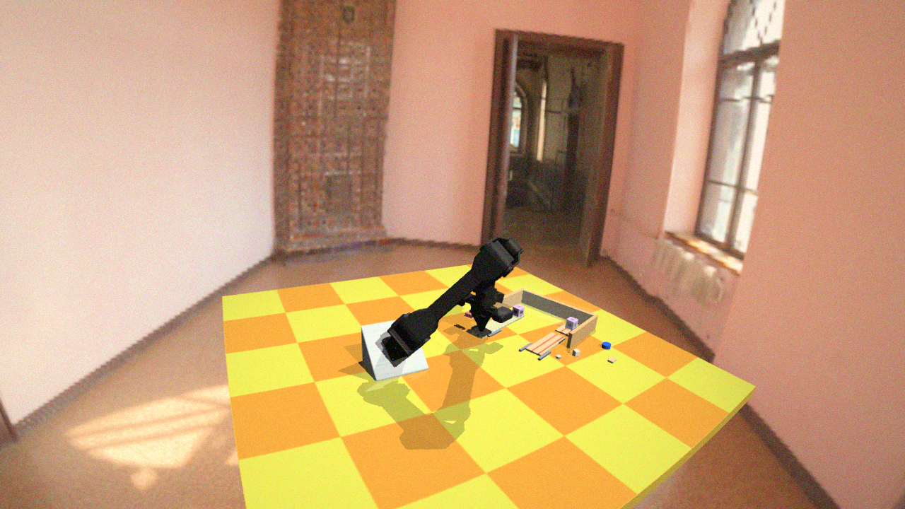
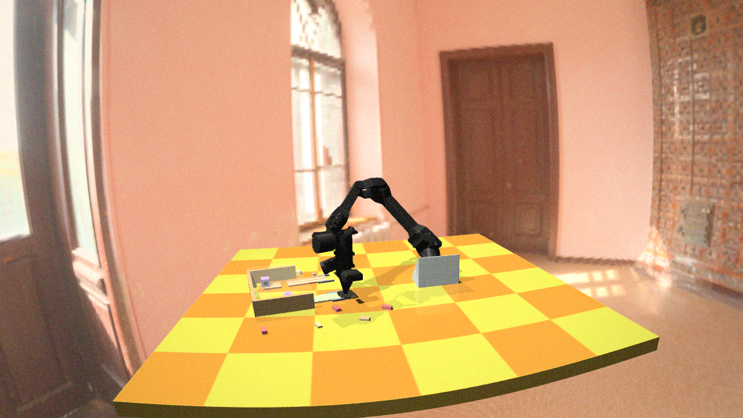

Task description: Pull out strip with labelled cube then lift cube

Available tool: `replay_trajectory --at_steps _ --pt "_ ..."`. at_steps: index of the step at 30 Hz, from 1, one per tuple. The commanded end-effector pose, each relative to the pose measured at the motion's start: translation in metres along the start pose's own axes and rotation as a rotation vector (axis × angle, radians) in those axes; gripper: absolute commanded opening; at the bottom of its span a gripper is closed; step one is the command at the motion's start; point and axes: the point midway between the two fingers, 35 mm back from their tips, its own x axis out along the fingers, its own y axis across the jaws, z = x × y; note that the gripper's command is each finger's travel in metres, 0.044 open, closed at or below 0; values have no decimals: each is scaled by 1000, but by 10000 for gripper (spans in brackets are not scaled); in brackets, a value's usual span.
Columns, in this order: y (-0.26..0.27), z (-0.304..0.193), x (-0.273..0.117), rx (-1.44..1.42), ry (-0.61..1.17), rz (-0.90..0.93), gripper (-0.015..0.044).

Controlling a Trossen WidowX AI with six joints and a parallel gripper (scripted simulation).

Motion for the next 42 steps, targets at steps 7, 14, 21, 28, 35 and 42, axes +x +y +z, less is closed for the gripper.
replay_trajectory --at_steps 7,14,21,28,35,42 --pt "2 -22 6 -8 25 0 0" --pt "2 -32 6 -9 26 0 0" --pt "2 -43 6 -9 26 0 0" --pt "2 -53 6 -9 26 0 0" --pt "2 -64 6 -10 27 0 0" --pt "3 -74 5 -10 27 1 0"
